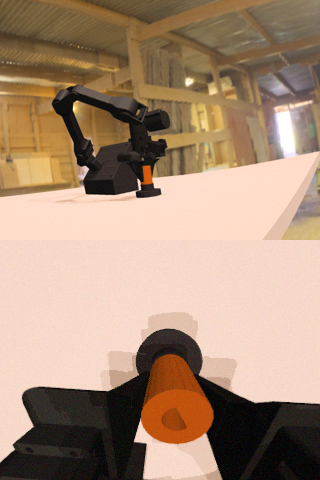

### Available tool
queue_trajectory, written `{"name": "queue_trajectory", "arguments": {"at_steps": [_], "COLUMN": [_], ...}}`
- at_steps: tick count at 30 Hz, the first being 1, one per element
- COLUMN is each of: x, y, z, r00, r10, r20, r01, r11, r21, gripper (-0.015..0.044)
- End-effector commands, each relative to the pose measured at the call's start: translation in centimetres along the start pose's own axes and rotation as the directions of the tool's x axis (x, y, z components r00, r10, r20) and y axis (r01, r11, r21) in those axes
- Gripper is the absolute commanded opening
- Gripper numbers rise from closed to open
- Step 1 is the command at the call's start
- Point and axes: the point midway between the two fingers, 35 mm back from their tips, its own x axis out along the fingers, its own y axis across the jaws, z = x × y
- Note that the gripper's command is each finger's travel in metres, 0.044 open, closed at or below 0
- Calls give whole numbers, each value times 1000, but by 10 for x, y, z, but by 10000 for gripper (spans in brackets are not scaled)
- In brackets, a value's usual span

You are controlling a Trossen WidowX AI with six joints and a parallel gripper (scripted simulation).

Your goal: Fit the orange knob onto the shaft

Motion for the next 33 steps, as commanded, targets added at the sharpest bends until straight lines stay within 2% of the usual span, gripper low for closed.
{"name": "queue_trajectory", "arguments": {"at_steps": [1, 6, 23, 30, 33], "x": [0, 0, 0, 0, -23], "y": [0, 0, 0, 0, 1], "z": [0, 0, 0, 0, 3], "r00": [1000, 1000, 1000, 1000, 1000], "r10": [1, 1, 1, 1, 5], "r20": [1, 1, 1, 1, 1], "r01": [-1, -1, -1, -1, -5], "r11": [1000, 1000, 1000, 1000, 1000], "r21": [0, 0, 0, 0, -1], "gripper": [0, 0, 440, 440, 440]}}
